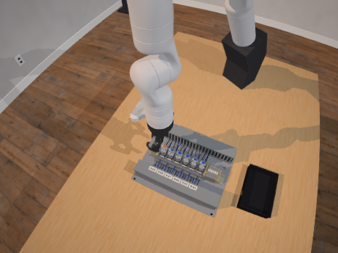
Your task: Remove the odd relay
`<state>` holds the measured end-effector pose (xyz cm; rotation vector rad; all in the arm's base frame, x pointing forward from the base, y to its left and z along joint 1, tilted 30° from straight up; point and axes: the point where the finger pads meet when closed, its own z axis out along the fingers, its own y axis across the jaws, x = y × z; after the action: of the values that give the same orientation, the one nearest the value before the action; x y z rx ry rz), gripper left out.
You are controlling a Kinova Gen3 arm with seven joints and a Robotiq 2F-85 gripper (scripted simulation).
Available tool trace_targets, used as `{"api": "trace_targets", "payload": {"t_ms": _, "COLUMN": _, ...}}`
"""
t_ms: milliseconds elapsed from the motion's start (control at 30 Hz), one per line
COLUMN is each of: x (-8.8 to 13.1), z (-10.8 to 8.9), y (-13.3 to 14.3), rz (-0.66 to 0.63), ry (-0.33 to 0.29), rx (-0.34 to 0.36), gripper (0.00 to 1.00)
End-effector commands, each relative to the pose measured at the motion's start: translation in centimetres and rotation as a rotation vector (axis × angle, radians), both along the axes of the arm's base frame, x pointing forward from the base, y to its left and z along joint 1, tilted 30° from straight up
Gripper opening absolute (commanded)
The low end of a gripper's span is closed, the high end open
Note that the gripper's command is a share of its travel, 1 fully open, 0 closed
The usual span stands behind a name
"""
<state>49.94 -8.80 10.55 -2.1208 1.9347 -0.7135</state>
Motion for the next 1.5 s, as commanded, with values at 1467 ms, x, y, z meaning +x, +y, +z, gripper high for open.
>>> {"api": "trace_targets", "payload": {"t_ms": 1467, "x": 1.3, "z": -2.4, "y": 0.2, "rz": 0.009, "ry": -0.002, "rx": 0.000, "gripper": 0.61}}
